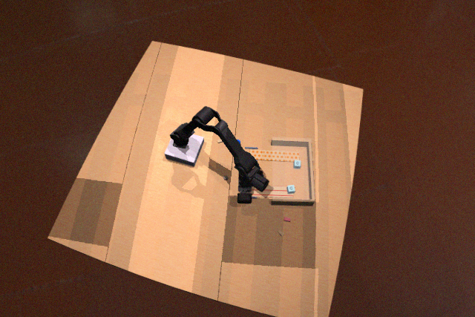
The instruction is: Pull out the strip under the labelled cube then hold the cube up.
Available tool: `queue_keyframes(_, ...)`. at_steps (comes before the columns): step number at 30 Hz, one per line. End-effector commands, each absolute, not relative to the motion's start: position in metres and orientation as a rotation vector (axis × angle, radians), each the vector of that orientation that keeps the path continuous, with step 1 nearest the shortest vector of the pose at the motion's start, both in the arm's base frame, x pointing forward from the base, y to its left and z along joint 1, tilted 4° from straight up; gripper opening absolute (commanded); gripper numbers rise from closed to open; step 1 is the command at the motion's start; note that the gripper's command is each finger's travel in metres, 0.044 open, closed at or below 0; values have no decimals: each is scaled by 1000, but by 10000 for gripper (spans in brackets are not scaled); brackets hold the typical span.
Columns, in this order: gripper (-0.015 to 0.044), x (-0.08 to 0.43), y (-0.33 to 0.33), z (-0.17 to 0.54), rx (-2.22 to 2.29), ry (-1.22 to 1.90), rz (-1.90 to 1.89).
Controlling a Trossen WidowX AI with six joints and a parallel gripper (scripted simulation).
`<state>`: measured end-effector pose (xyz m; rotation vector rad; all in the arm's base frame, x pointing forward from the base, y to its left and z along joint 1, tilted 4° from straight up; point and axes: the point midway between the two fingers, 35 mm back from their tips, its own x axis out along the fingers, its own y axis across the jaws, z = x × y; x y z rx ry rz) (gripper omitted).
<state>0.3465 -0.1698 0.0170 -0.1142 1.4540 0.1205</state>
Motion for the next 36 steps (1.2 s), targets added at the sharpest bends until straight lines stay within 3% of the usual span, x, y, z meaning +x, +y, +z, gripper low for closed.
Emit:
queue_keyframes(1, 0, 334, -170, 9, -106, 1477, 128)
queue_keyframes(36, 0, 283, -178, 2, -107, 1481, 128)
